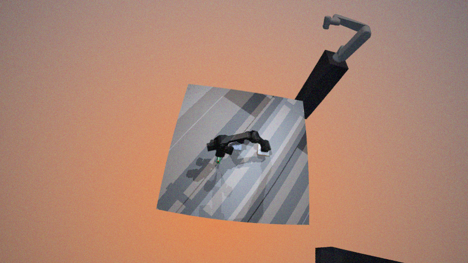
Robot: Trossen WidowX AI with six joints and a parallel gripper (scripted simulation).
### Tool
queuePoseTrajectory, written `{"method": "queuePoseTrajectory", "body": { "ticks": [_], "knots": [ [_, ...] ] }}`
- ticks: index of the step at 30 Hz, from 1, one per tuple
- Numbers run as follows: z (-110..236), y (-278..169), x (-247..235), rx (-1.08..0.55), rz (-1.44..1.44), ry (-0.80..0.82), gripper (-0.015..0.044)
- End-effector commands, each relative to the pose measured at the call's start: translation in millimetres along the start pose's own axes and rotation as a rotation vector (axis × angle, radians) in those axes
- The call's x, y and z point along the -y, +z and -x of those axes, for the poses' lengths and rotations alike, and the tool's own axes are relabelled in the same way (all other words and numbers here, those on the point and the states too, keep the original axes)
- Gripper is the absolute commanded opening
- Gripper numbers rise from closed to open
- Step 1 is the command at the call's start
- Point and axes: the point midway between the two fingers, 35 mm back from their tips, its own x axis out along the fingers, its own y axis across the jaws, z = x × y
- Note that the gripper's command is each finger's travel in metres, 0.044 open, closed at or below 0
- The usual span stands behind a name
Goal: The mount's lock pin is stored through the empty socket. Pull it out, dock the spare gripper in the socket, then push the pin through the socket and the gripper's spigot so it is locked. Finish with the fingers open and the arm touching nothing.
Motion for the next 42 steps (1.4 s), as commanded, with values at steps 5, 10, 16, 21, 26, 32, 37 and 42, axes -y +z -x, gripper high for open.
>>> {"method": "queuePoseTrajectory", "body": {
  "ticks": [5,10,16,21,26,32,37,42],
  "knots": [
    [-5,4,5,-0.063,0.152,-0.002,0.0180],
    [-7,5,5,-0.063,0.153,-0.001,0.0180],
    [-31,11,6,-0.067,0.158,0.003,0.0180],
    [-57,15,4,-0.072,0.164,0.009,0.0180],
    [-80,19,1,-0.076,0.170,0.013,0.0180],
    [-85,20,1,-0.076,0.170,0.013,0.0180],
    [-93,22,2,-0.076,0.170,0.013,0.0180],
    [-101,24,2,-0.076,0.170,0.013,0.0180]
  ]
}}
